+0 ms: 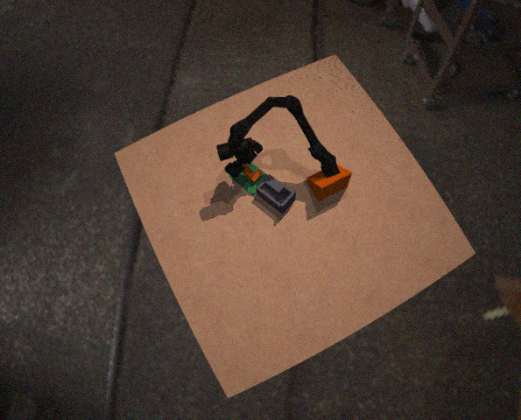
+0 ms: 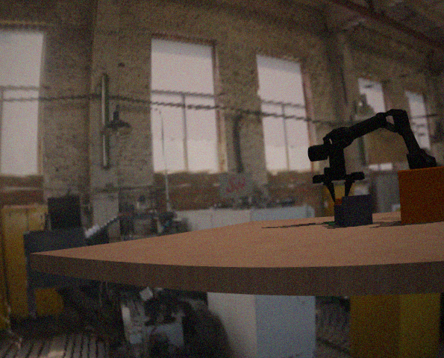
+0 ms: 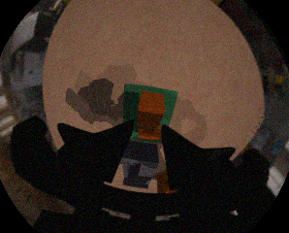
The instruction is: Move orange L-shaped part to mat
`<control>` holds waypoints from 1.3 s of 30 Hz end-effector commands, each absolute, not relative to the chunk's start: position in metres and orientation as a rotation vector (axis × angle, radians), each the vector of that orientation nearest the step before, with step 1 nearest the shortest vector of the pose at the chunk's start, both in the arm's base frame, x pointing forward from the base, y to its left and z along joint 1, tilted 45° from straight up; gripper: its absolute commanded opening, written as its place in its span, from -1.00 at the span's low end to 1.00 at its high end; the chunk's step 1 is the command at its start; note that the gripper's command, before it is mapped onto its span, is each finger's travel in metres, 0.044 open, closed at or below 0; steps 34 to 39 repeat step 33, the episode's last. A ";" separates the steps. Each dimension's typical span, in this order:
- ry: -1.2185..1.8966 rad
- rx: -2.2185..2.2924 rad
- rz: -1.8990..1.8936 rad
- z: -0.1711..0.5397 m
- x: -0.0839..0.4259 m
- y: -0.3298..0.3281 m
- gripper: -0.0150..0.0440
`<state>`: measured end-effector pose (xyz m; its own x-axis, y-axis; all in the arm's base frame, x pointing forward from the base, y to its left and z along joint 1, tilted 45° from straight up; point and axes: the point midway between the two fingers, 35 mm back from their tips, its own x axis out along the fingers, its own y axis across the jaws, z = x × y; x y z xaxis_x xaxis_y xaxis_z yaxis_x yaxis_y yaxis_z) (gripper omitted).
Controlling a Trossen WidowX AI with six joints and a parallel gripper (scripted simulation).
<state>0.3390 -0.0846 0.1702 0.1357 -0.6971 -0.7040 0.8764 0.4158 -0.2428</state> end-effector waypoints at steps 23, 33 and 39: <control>0.856 0.257 -1.141 0.228 0.330 -0.027 0.86; 0.856 0.257 -1.141 0.228 0.330 -0.027 0.86; 0.856 0.257 -1.141 0.228 0.330 -0.027 0.86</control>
